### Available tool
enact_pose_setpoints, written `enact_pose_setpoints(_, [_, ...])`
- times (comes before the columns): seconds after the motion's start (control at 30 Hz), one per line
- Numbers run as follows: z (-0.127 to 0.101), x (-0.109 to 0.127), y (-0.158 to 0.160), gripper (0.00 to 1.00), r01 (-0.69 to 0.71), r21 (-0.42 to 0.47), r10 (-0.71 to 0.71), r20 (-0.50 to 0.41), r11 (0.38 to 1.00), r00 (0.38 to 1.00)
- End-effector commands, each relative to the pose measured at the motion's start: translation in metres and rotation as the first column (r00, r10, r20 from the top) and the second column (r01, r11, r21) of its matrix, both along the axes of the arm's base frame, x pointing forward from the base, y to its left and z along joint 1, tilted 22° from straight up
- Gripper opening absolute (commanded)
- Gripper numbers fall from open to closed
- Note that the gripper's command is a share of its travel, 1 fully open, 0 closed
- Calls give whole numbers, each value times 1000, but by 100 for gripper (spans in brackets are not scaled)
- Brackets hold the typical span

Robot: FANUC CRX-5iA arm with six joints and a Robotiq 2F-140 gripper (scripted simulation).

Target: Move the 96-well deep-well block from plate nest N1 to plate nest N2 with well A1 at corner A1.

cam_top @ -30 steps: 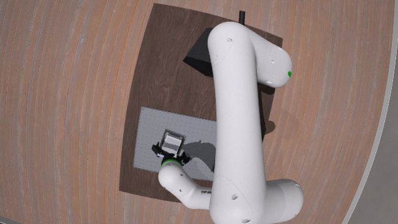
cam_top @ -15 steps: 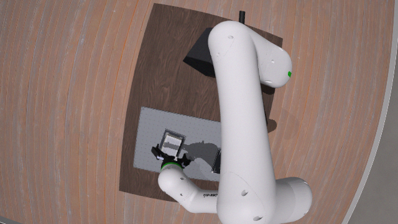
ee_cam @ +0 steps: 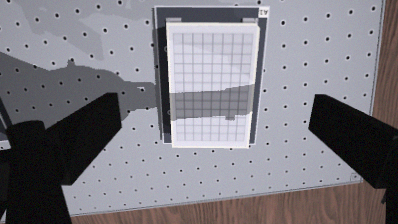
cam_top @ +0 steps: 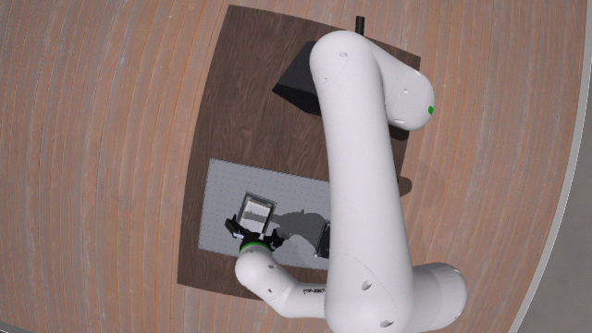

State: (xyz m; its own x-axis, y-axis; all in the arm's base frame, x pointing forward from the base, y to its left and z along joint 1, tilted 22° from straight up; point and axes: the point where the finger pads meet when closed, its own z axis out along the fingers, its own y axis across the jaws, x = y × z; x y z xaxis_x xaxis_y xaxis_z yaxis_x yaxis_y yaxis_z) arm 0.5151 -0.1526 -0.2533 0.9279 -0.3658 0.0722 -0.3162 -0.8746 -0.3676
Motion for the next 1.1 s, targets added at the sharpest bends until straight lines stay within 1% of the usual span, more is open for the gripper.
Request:
enact_pose_setpoints(0.0, [1,1,-1,100,0,-1,0,1,1000,1000])
enact_pose_setpoints(0.1, [1,1,-1,100,0,-1,0,1,1000,1000])
enact_pose_setpoints(0.4, [12,9,26,100,0,-1,0,1,1000,1000])
enact_pose_setpoints(0.47, [12,9,26,100,0,-1,0,1,1000,1000])
enact_pose_setpoints(0.97, [30,24,70,100,0,-1,0,1,1000,1000])
enact_pose_setpoints(1.07, [31,25,73,100,0,-1,0,1,1000,1000])
